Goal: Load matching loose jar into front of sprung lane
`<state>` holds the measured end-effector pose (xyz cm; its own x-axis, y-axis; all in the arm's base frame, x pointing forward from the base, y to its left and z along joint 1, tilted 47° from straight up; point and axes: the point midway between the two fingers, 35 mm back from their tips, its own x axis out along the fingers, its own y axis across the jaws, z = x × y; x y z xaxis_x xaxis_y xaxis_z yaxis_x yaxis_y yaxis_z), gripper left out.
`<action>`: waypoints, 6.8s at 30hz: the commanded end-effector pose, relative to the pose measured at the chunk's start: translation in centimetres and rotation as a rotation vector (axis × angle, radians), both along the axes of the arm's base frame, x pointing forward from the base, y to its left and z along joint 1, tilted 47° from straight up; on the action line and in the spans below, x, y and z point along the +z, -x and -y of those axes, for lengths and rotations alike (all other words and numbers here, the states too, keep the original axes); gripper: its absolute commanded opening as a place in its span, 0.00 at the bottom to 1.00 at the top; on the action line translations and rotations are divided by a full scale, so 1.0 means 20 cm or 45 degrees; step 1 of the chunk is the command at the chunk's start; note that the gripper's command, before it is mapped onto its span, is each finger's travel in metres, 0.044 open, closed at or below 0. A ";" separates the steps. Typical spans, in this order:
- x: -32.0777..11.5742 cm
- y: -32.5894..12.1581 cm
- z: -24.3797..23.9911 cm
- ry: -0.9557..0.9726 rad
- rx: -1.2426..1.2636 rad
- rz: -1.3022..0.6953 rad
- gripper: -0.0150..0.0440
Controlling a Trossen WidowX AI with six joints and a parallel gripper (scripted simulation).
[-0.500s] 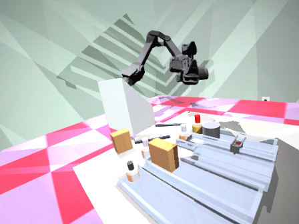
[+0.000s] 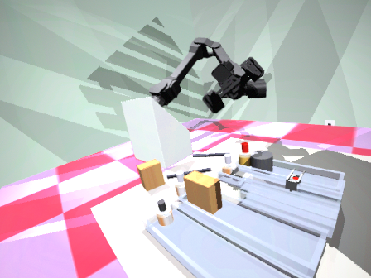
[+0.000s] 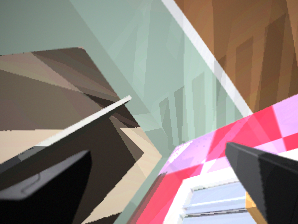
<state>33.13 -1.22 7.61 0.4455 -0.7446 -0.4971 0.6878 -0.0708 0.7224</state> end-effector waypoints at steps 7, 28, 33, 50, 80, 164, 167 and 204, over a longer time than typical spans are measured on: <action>-0.57 0.06 0.21 -0.256 0.692 -1.230 1.00; -1.02 0.27 0.23 -0.852 2.434 -0.938 1.00; -1.04 0.27 0.23 -0.695 2.686 -0.611 1.00; -1.03 0.27 0.23 -0.671 2.708 -0.566 1.00; -1.26 0.27 -0.02 -0.674 2.709 -0.561 1.00; -0.71 0.21 -0.36 -0.678 2.716 -0.553 0.25; -0.74 0.21 -0.40 -0.679 2.716 -0.552 0.25; -0.75 0.15 -0.41 -0.678 2.717 -0.552 0.25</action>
